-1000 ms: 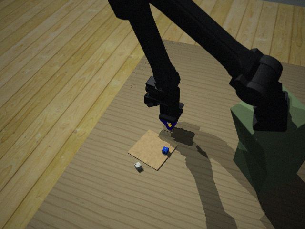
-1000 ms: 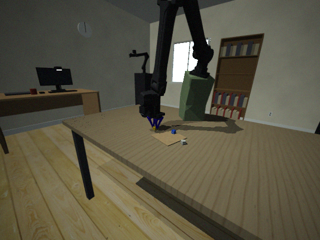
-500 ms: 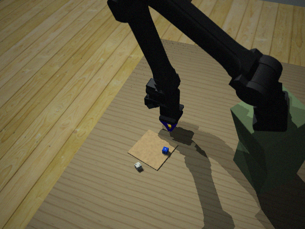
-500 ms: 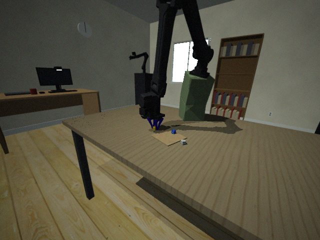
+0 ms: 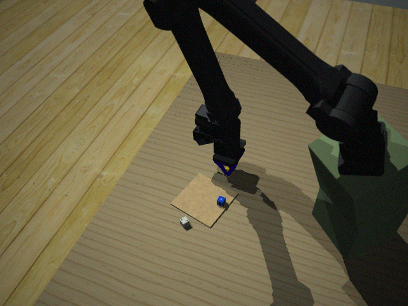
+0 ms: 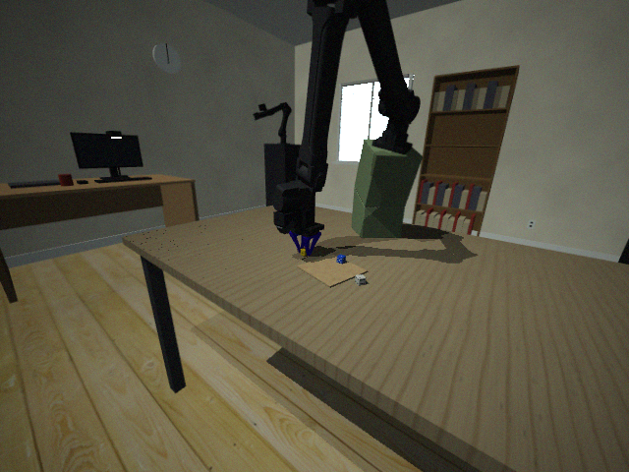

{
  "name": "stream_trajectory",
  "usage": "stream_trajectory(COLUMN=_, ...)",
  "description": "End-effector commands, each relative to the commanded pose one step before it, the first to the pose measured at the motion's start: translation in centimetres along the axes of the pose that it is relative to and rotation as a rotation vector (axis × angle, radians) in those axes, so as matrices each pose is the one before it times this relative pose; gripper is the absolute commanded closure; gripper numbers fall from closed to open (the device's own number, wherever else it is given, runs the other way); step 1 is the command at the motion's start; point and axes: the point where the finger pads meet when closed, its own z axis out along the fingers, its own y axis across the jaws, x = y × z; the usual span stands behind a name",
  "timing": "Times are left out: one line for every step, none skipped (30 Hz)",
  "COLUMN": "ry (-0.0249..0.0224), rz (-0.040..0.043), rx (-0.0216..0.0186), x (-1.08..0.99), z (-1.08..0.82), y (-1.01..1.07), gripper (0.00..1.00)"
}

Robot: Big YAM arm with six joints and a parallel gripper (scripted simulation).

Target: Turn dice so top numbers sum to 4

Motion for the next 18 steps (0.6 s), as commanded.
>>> stream_trajectory(ry=-0.02221, rz=-0.00279, rx=0.00455, x=-0.886, z=-0.023, y=0.262, gripper=0.66)
stream_trajectory(ry=0.0, rz=0.0, rx=0.0, x=0.0, z=0.0, y=0.0, gripper=0.66)
stream_trajectory(ry=0.0, rz=0.0, rx=0.0, x=0.0, z=0.0, y=0.0, gripper=0.66)
stream_trajectory(ry=0.0, rz=0.0, rx=0.0, x=0.0, z=0.0, y=0.0, gripper=0.66)
stream_trajectory(ry=0.0, rz=0.0, rx=0.0, x=0.0, z=0.0, y=0.0, gripper=0.66)
stream_trajectory(ry=0.0, rz=0.0, rx=0.0, x=0.0, z=0.0, y=0.0, gripper=0.66)
stream_trajectory(ry=0.0, rz=0.0, rx=0.0, x=0.0, z=0.0, y=0.0, gripper=0.66)
stream_trajectory(ry=0.0, rz=0.0, rx=0.0, x=0.0, z=0.0, y=0.0, gripper=0.66)
stream_trajectory(ry=0.0, rz=0.0, rx=0.0, x=0.0, z=0.0, y=0.0, gripper=0.66)
stream_trajectory(ry=0.0, rz=0.0, rx=0.0, x=0.0, z=0.0, y=0.0, gripper=0.66)
stream_trajectory(ry=0.0, rz=0.0, rx=0.0, x=0.0, z=0.0, y=0.0, gripper=0.66)
stream_trajectory(ry=0.0, rz=0.0, rx=0.0, x=0.0, z=0.0, y=0.0, gripper=0.66)
stream_trajectory(ry=0.0, rz=0.0, rx=0.0, x=0.0, z=0.0, y=0.0, gripper=0.66)
stream_trajectory(ry=0.0, rz=0.0, rx=0.0, x=0.0, z=0.0, y=0.0, gripper=0.66)
stream_trajectory(ry=0.0, rz=0.0, rx=0.0, x=0.0, z=0.0, y=0.0, gripper=0.66)
stream_trajectory(ry=0.0, rz=0.0, rx=0.0, x=0.0, z=0.0, y=0.0, gripper=0.66)
stream_trajectory(ry=0.0, rz=0.0, rx=0.0, x=0.0, z=0.0, y=0.0, gripper=0.66)
stream_trajectory(ry=0.0, rz=0.0, rx=0.0, x=0.0, z=0.0, y=0.0, gripper=0.85)
